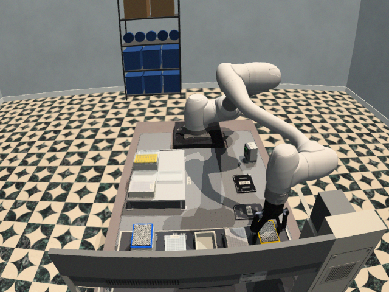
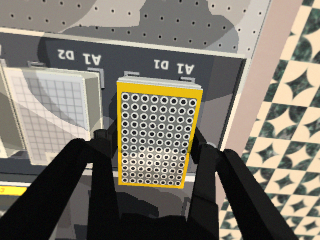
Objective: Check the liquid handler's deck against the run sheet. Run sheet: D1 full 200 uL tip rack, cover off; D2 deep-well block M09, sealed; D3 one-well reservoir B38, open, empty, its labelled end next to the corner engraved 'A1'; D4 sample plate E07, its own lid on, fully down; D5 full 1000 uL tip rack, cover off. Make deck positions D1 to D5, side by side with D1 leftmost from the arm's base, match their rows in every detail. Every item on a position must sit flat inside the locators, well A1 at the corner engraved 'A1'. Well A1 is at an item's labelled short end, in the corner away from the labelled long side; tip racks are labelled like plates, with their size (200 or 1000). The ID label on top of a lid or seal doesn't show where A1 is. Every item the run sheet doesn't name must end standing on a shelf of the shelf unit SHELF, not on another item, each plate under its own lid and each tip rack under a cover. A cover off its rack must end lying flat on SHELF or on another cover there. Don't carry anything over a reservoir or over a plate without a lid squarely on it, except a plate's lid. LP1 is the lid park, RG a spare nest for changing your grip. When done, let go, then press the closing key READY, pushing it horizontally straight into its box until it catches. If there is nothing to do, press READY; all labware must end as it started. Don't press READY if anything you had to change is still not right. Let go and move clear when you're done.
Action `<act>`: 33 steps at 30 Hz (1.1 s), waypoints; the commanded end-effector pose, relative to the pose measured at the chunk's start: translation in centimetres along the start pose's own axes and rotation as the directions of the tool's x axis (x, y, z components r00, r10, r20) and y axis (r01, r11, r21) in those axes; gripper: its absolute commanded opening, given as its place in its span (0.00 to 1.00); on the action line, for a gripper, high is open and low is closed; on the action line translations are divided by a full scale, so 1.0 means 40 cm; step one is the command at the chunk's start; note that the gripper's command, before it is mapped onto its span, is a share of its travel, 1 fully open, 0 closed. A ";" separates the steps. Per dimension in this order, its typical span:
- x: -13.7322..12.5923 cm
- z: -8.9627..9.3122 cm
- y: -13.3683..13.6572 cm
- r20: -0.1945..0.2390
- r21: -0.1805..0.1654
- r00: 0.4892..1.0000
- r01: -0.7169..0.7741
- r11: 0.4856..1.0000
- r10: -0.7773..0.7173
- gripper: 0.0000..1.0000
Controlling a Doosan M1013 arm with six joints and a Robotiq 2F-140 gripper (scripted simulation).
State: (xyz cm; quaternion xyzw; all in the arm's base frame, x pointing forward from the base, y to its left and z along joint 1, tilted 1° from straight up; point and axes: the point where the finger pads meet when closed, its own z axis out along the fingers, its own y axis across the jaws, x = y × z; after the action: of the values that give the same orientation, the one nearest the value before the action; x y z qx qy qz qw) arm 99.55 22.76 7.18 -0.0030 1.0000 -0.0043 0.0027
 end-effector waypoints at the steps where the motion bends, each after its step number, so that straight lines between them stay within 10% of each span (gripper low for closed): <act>1: -0.001 -0.017 0.001 0.002 -0.001 1.000 0.000 1.000 0.000 0.10; 33: -0.001 -0.134 0.001 0.002 -0.001 1.000 0.000 1.000 0.000 0.10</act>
State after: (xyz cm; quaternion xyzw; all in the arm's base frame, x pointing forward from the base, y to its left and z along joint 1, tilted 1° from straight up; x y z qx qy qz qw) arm 99.53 22.81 12.04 -0.0030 1.0000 -0.0042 0.0029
